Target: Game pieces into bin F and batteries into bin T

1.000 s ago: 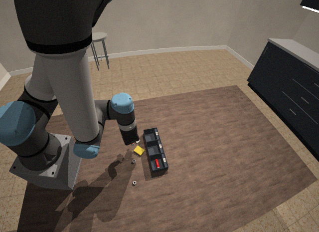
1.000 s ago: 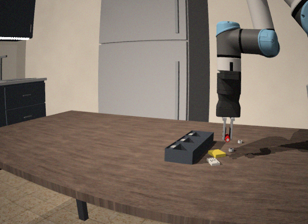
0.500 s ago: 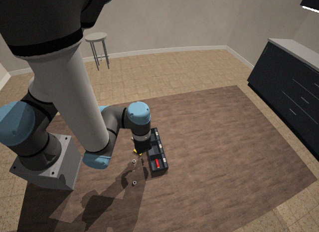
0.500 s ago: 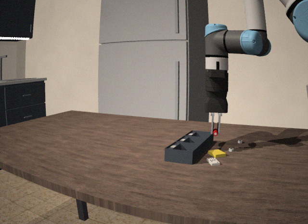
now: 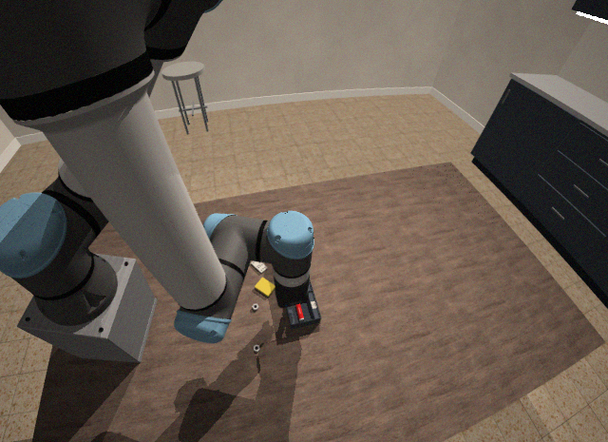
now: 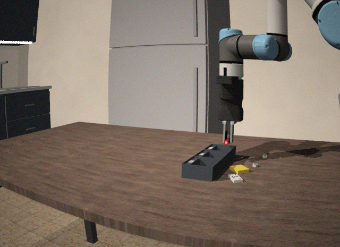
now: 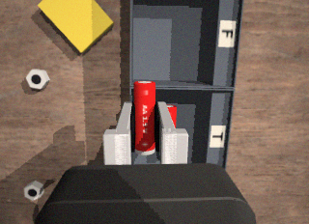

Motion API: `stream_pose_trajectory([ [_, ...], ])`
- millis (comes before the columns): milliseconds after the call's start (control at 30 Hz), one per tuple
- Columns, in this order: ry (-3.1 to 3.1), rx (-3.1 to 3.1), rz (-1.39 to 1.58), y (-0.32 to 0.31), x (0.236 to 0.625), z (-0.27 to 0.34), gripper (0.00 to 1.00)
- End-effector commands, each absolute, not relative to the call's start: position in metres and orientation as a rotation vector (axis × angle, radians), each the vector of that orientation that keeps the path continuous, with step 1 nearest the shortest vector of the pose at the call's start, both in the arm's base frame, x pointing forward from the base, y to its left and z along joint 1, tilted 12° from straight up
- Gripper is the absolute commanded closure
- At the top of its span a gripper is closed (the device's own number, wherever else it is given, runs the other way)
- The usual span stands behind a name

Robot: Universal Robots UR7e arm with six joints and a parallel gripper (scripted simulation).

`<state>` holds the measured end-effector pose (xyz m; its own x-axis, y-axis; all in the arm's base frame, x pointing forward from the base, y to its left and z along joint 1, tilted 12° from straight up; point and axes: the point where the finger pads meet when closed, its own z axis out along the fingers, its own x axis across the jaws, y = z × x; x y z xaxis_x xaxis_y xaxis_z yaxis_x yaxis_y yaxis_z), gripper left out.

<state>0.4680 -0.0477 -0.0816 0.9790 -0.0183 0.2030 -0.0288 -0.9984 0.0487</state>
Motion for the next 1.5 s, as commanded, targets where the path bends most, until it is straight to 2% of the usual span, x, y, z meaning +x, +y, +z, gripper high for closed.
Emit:
stream_pose_trajectory([
  [0,-0.069,3.076,0.312,-0.072,0.488,-0.077,0.69],
  [667,-0.069,3.076,0.311,-0.075,0.491,-0.076,0.69],
  [1467,-0.069,3.076,0.312,-0.075,0.496,-0.106,0.69],
])
